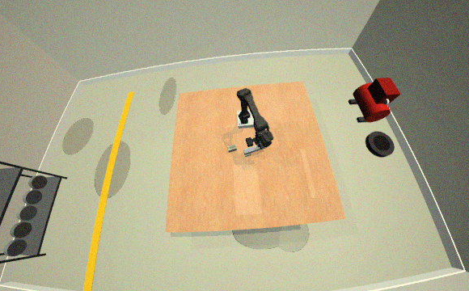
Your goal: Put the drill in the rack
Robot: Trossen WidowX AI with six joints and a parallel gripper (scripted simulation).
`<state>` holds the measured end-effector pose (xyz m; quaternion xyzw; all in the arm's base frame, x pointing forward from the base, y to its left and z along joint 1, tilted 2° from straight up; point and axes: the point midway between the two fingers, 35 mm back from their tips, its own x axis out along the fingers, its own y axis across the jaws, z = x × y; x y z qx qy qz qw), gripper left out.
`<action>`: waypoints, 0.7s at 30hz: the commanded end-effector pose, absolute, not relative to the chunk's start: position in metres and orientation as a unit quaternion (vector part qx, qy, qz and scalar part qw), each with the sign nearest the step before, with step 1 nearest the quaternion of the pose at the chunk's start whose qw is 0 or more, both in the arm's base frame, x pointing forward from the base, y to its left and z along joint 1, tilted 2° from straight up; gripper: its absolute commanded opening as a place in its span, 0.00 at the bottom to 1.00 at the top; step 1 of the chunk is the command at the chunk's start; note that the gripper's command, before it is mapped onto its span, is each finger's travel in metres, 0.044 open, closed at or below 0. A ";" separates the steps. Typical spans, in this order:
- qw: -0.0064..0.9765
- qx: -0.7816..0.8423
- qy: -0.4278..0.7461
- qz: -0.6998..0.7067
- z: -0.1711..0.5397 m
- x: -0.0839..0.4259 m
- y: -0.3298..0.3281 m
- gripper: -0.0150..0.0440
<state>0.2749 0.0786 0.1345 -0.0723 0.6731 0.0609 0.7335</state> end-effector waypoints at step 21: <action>0.721 -0.072 0.686 0.061 0.115 0.267 0.079 0.25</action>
